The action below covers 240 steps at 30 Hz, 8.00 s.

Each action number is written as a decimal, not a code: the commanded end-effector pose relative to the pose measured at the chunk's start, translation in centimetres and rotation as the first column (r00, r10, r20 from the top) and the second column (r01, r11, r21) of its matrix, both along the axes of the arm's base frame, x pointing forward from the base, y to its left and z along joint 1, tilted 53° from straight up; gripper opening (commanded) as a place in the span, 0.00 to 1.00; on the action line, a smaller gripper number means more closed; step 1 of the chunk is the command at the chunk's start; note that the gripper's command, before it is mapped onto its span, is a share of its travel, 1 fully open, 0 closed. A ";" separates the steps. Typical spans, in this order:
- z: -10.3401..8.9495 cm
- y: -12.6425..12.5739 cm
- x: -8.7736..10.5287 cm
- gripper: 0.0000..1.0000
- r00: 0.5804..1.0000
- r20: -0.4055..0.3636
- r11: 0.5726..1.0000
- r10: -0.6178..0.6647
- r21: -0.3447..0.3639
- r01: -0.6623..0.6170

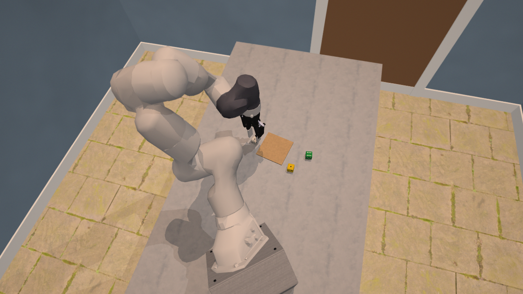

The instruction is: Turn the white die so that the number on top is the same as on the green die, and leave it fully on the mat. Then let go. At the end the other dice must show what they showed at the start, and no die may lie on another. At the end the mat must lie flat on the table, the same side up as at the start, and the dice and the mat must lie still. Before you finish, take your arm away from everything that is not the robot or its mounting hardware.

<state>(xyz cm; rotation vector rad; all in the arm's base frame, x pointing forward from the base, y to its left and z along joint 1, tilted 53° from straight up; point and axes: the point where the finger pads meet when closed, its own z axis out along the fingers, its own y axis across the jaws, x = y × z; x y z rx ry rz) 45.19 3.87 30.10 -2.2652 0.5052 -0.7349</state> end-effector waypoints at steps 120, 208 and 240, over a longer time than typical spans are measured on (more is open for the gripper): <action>1.1 -0.8 -0.9 0.16 1.000 0.004 1.000 0.001 -0.002 -0.001; -0.5 -8.3 -2.7 0.16 0.470 -0.817 0.350 -0.333 0.356 0.866; -2.3 -10.5 -2.4 0.16 0.113 -0.991 -0.109 -0.076 0.121 0.987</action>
